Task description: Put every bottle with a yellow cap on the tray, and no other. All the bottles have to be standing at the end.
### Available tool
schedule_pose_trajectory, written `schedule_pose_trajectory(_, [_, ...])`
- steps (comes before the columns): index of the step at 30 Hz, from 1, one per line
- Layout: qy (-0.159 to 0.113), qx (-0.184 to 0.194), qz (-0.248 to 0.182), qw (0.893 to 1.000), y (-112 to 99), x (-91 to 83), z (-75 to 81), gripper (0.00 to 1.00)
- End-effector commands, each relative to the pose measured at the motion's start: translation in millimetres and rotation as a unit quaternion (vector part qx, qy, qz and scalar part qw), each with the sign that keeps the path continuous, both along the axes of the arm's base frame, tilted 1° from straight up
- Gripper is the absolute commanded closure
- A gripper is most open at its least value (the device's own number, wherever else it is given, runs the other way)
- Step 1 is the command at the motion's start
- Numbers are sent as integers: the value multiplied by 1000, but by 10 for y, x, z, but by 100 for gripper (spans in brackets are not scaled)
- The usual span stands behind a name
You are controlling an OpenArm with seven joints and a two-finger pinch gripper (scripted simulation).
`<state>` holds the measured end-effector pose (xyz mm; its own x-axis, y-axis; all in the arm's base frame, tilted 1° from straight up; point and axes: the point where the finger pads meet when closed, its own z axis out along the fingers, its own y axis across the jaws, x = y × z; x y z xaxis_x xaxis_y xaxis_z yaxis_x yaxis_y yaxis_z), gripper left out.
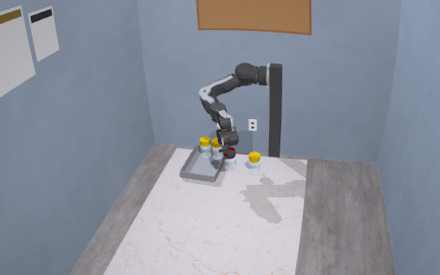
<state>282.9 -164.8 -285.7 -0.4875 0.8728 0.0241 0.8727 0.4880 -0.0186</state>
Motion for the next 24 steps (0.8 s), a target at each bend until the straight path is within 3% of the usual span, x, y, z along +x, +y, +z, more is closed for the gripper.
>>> schedule_pose_trajectory(1, [-13, 3, 4, 1000, 10, 50, -35, 100])
schedule_pose_trajectory(24, [-16, 4, 5, 1000, 17, 82, -233, 100])
